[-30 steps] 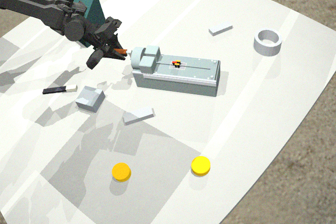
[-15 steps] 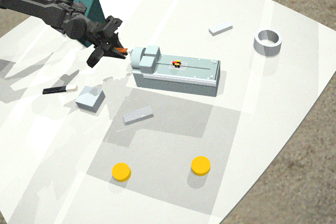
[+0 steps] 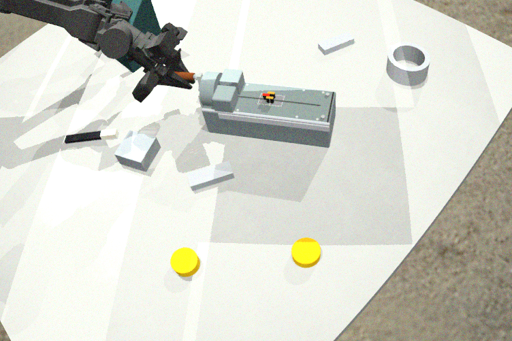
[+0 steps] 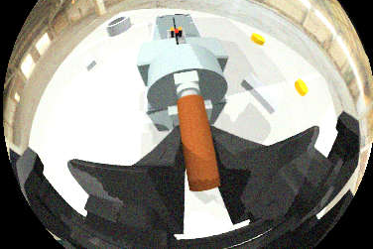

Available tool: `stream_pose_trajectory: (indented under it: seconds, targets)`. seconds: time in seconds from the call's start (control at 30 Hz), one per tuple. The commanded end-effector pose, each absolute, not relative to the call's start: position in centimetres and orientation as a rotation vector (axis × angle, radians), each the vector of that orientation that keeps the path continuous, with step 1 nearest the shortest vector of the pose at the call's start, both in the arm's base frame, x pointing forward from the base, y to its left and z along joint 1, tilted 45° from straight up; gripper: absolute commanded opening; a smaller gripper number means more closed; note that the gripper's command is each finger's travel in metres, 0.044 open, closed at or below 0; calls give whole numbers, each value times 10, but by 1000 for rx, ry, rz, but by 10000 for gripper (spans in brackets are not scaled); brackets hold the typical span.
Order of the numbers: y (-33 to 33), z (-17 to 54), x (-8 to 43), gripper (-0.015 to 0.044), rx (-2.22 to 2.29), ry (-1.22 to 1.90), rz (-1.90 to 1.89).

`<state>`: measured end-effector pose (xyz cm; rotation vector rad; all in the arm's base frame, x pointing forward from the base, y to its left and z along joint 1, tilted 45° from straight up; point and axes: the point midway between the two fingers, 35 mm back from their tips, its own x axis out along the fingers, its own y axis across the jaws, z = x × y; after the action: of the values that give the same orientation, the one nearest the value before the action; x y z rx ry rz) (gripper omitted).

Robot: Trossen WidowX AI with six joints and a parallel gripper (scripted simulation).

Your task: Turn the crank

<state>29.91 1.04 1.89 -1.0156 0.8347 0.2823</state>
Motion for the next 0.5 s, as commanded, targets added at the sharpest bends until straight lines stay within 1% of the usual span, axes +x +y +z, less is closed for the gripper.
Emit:
stream_pose_trajectory:
  seconds: [0.0,0.47]
  targets:
    - [14,13,294,0,-1013,845,310]
    - [15,10,293,0,-1013,845,310]
